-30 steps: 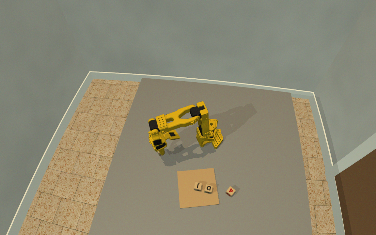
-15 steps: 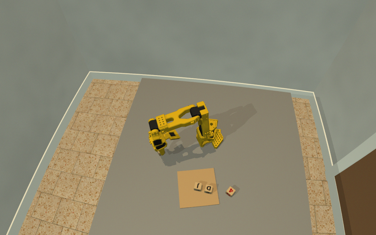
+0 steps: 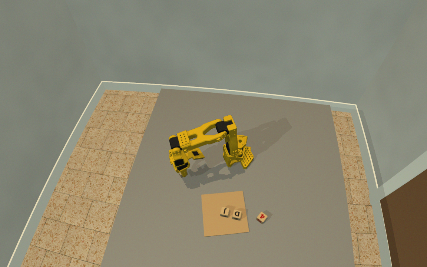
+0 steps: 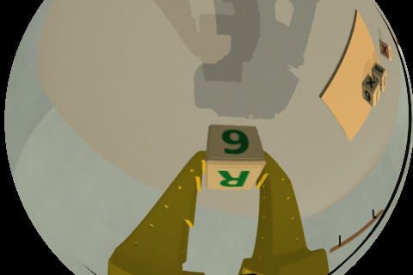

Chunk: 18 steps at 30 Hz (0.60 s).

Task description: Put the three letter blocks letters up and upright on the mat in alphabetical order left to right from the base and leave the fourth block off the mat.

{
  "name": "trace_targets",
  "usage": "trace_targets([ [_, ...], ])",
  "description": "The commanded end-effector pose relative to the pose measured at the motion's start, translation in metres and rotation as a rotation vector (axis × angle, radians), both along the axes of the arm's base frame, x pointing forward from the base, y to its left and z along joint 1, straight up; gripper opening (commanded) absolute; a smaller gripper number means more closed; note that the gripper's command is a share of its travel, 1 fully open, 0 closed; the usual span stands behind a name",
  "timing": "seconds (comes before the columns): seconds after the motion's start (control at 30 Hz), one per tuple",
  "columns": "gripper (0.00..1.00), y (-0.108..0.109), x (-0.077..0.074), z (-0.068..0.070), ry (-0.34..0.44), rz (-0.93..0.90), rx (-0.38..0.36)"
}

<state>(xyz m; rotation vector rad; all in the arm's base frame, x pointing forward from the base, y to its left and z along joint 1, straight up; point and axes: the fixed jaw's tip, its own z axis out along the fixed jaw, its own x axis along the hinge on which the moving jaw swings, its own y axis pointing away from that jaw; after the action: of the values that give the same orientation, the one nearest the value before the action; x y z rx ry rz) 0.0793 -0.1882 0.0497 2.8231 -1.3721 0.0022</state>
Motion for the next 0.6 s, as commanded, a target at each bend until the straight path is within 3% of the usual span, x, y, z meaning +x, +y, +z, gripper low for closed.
trace_targets([
  [0.0, 0.0, -0.0057, 0.0019, 0.0086, -0.026, 0.0, -0.053],
  [0.57, 0.0, -0.006, 0.002, 0.0026, -0.026, 0.0, -0.053],
])
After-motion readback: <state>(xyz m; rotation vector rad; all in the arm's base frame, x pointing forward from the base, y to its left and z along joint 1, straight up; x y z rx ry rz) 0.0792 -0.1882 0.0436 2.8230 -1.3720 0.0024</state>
